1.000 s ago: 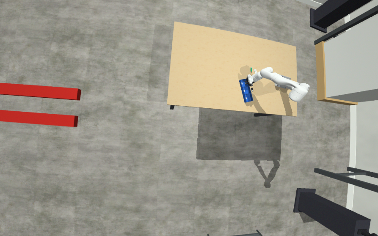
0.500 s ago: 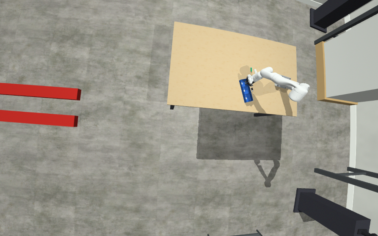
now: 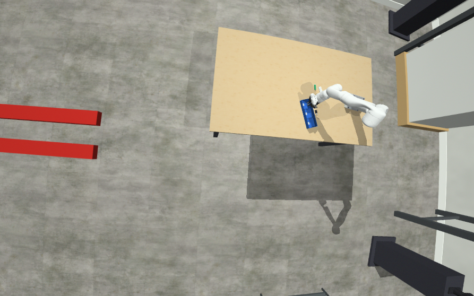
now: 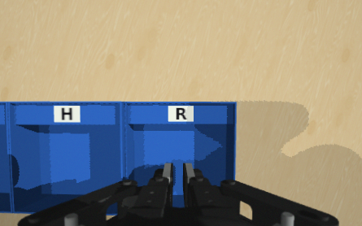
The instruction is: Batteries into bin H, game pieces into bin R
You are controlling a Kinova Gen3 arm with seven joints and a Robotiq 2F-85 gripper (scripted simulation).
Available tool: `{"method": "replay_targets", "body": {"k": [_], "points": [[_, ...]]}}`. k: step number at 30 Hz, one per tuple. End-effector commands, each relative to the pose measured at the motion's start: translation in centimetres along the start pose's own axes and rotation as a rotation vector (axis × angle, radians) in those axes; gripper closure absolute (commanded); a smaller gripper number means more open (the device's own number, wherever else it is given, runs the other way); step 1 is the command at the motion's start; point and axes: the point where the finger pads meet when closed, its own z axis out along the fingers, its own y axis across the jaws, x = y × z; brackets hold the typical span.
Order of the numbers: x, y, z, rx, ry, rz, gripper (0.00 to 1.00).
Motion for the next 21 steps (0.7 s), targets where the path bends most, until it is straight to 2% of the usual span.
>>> {"method": "replay_targets", "body": {"k": [1,13,21], "points": [[0.0,0.1,0.1,-0.001,0.001,0.001,0.91],[0.0,0.1,0.1,-0.001,0.001,0.001,0.91],[-0.1,0.1,-1.0,0.001,-0.001,0.006,0.91]]}}
